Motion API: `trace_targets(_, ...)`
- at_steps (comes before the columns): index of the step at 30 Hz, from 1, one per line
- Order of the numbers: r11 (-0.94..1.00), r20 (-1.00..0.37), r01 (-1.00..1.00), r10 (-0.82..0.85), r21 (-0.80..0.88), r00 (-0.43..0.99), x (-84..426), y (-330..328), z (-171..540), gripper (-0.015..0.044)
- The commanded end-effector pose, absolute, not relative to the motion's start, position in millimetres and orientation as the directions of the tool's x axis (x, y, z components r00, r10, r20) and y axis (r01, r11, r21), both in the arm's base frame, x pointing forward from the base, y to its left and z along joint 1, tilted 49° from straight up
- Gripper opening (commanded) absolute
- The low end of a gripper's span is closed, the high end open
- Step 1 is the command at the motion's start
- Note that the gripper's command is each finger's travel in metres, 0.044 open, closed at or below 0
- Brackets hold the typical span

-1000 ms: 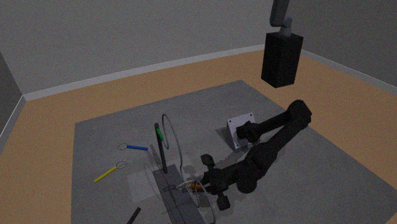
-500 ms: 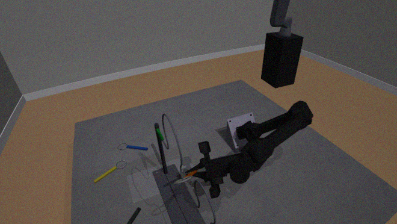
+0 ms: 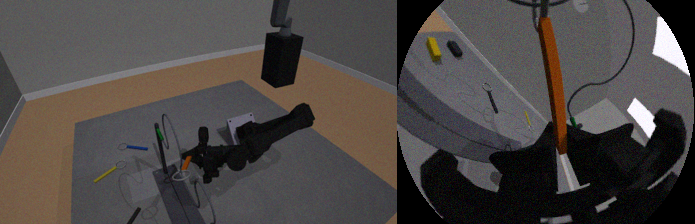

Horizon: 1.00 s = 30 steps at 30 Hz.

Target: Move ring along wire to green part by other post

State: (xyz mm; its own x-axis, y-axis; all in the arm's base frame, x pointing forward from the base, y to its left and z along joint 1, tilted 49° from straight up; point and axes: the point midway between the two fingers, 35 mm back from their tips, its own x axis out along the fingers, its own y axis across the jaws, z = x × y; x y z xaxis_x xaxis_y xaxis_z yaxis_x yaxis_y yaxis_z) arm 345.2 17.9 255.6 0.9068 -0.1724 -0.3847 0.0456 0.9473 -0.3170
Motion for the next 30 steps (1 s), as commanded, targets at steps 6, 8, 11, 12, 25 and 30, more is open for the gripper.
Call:
trace_targets(6,0.850,-0.319,0.070,-0.270,-0.522,0.908,345.9,-15.0,266.9,-0.0150)
trace_targets(8,0.823,-0.302,0.074,-0.288,-0.563,0.909,346.2,-21.6,270.6,-0.0150)
trace_targets(11,0.779,-0.275,0.080,-0.313,-0.622,0.909,346.7,-31.0,276.7,-0.0150)
trace_targets(12,0.763,-0.265,0.082,-0.320,-0.641,0.909,346.8,-34.1,278.8,-0.0150)
trace_targets(25,0.546,-0.142,0.106,-0.393,-0.831,0.909,348.0,-66.1,310.8,-0.0150)
trace_targets(30,0.473,-0.103,0.114,-0.407,-0.874,0.908,348.2,-74.1,322.8,-0.0150)
